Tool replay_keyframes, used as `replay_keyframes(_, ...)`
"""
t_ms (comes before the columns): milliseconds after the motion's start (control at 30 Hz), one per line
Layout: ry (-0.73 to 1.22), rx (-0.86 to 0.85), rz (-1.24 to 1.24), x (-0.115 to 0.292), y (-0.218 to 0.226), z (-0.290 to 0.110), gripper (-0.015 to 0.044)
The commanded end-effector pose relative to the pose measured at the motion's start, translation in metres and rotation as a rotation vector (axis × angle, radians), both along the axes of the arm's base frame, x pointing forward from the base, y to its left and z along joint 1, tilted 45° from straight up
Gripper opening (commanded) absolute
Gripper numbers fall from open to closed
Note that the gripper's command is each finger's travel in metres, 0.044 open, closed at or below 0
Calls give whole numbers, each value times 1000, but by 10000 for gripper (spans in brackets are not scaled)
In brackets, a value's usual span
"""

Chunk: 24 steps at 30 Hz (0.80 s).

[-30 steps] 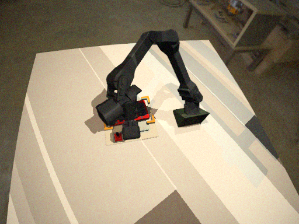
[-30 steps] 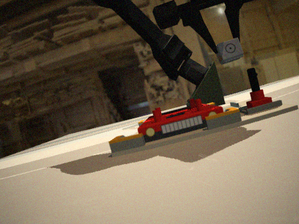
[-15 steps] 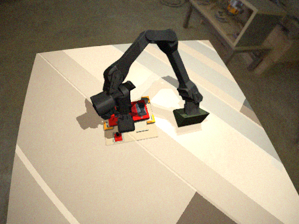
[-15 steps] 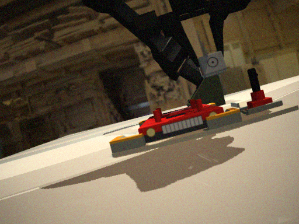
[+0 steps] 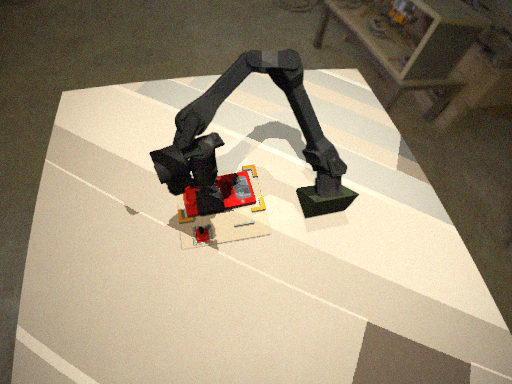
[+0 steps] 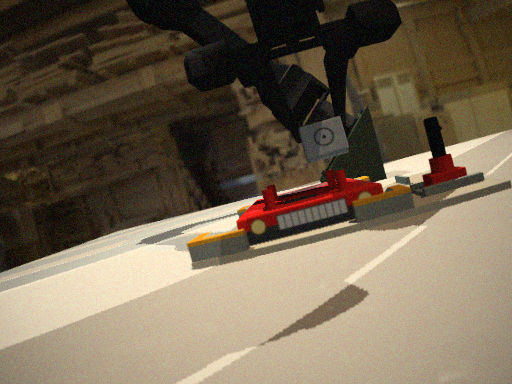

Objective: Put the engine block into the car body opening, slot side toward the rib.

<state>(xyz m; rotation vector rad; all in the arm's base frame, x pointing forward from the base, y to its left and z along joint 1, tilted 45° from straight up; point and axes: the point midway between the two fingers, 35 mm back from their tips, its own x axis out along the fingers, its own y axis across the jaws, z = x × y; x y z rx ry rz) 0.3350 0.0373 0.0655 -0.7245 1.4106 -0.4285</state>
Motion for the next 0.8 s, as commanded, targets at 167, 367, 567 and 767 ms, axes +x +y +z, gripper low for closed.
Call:
replay_keyframes(167,5,-27,22,9,-20,13,0)
replay_keyframes(367,7,-28,24,10,-20,13,131)
replay_keyframes(567,7,-28,24,10,-20,13,159)
replay_keyframes(767,18,-30,36,10,-20,13,159)
